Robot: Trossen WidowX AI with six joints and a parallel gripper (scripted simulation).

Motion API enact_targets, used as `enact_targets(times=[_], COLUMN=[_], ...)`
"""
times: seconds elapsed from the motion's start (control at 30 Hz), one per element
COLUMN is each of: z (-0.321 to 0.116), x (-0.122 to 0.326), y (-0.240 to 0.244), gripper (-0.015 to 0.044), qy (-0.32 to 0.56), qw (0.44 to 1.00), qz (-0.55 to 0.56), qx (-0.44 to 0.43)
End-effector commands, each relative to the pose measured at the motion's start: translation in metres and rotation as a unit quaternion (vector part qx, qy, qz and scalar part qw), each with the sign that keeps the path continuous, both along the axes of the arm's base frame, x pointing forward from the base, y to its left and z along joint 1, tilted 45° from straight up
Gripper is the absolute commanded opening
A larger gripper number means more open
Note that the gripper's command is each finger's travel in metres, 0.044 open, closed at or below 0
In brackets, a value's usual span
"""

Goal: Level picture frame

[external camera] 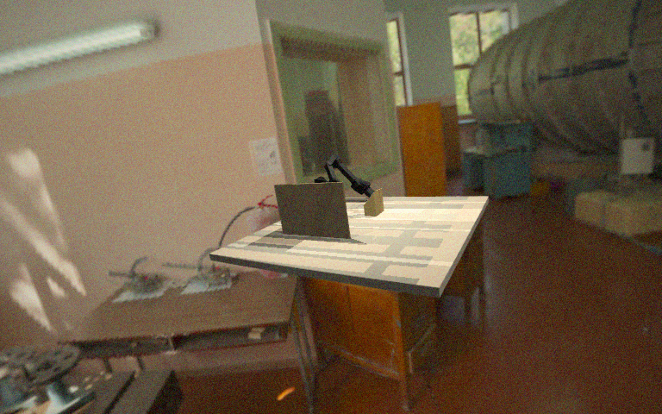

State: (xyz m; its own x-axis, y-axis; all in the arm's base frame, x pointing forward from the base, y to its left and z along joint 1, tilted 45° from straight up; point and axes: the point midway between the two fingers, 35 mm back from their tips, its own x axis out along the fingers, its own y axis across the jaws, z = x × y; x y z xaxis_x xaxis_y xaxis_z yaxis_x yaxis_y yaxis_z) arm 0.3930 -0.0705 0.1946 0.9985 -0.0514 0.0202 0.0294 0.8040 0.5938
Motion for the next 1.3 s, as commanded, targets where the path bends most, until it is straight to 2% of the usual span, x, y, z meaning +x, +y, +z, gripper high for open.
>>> enact_targets(times=[0.0, 0.33, 0.53, 0.83, 0.9, 1.27], z=[0.0005, 0.0008, 0.0008, 0.0008, 0.0008, 0.0012], x=[0.0002, 0.0004, 0.0004, 0.0004, 0.0004, 0.0003], y=[-0.0005, -0.0009, -0.0009, -0.0009, -0.0009, -0.0001], gripper=[0.026, 0.026, 0.0103, 0.0043, 0.0, 0.0], qy=[-0.001, -0.001, -0.001, -0.001, -0.001, -0.001], qw=[1.0, 1.0, 1.0, 1.0, 1.0, 1.0], qz=[-0.002, -0.002, -0.002, -0.002, -0.002, -0.002], qx=[0.001, 0.001, 0.001, 0.001, 0.001, 0.001])
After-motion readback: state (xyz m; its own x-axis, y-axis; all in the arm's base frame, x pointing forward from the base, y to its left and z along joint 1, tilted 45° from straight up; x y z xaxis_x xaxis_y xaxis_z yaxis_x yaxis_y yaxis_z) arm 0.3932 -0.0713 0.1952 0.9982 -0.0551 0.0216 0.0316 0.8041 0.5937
